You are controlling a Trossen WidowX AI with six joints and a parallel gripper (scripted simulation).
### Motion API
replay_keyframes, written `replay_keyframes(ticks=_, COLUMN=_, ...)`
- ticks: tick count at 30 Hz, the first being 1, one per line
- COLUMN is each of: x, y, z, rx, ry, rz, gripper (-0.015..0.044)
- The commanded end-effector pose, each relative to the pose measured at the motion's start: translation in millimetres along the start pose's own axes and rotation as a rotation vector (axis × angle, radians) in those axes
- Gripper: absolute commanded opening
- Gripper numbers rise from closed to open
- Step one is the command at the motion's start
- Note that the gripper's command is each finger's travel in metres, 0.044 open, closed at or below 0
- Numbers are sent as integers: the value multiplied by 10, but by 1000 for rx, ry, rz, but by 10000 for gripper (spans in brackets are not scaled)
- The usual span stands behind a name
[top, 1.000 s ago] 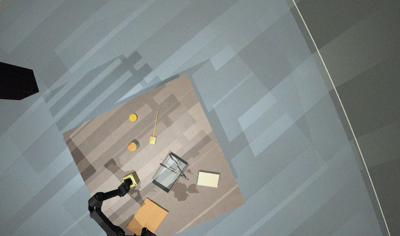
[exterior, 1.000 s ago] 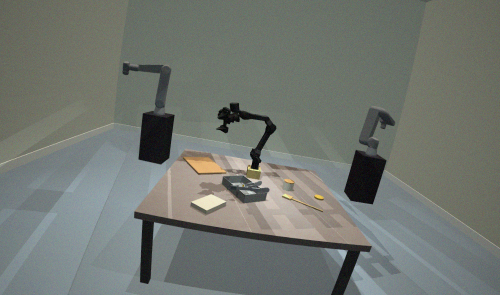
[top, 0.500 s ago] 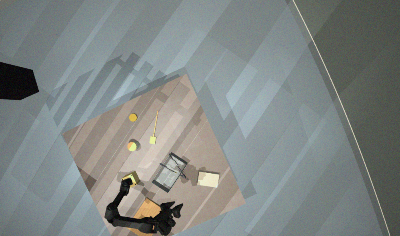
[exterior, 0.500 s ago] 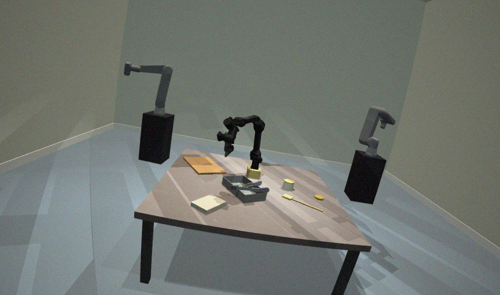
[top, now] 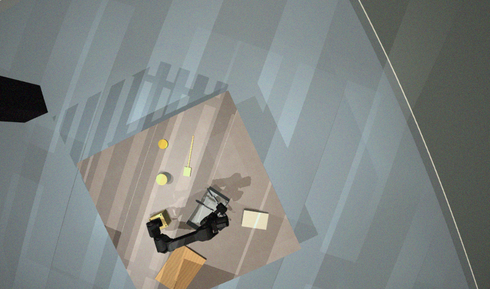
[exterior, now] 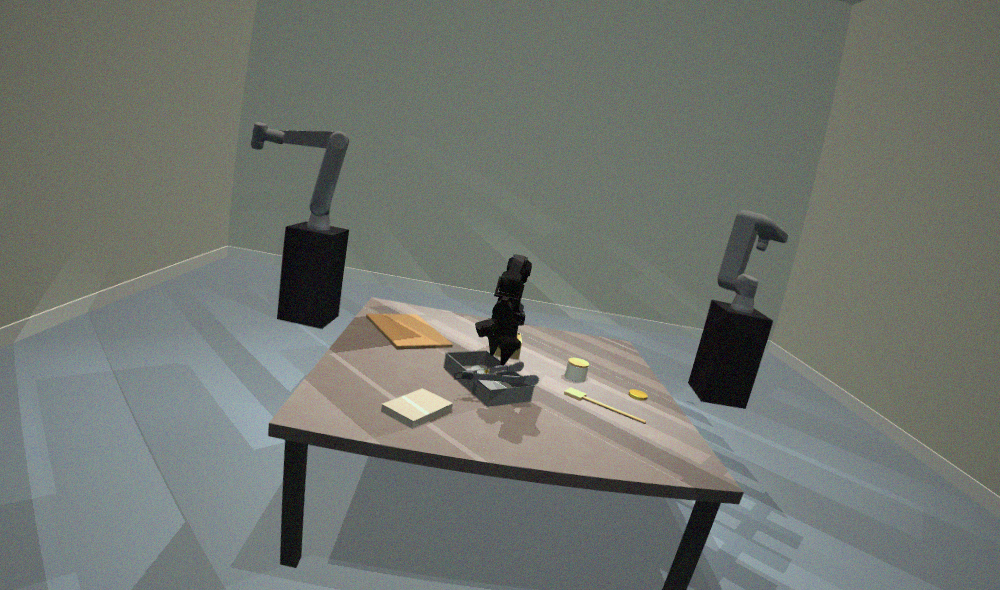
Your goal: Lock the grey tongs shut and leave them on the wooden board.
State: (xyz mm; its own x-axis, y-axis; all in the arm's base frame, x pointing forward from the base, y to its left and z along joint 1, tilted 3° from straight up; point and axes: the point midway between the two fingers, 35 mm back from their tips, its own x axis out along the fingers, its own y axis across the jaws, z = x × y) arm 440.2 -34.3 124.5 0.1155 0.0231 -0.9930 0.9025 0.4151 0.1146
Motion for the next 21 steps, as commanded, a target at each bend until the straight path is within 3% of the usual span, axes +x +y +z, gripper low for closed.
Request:
replay_keyframes(ticks=1, x=13, y=0, z=-33, rx=-29, ry=-9, rz=-42, gripper=440)
replay_keyframes(ticks=21, x=34, y=-78, z=-39, rx=-30, ry=-10, rz=-42, gripper=440)
